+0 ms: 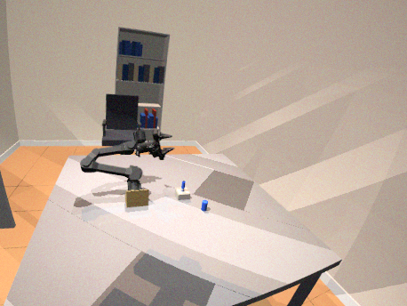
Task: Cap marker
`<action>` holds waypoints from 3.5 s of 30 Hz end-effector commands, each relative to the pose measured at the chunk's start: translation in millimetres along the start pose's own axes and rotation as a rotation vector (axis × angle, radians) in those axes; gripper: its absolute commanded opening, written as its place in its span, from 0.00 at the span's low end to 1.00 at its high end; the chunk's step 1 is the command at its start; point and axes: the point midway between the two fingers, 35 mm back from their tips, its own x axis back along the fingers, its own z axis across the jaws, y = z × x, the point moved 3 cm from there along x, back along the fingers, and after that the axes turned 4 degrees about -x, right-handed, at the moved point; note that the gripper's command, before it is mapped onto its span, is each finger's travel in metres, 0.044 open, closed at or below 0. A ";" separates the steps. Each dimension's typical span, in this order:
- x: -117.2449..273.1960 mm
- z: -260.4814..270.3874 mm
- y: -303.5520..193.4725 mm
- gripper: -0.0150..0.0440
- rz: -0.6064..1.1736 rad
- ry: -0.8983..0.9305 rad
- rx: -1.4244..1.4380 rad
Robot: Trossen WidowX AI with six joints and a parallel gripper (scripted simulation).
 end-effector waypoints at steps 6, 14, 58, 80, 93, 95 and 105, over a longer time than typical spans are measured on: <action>-24.0 -5.9 -2.4 0.68 -0.137 -0.105 0.336; -73.6 -18.1 8.5 0.68 -0.316 -0.426 0.881; -211.7 -52.9 269.8 0.68 1.108 -1.721 1.269; -199.4 -106.1 292.1 0.68 1.109 -1.719 1.269; -194.7 -125.2 299.1 0.68 1.109 -1.719 1.269; -193.8 -128.1 300.2 0.68 1.109 -1.719 1.269; -189.1 -142.5 305.2 0.68 1.110 -1.718 1.268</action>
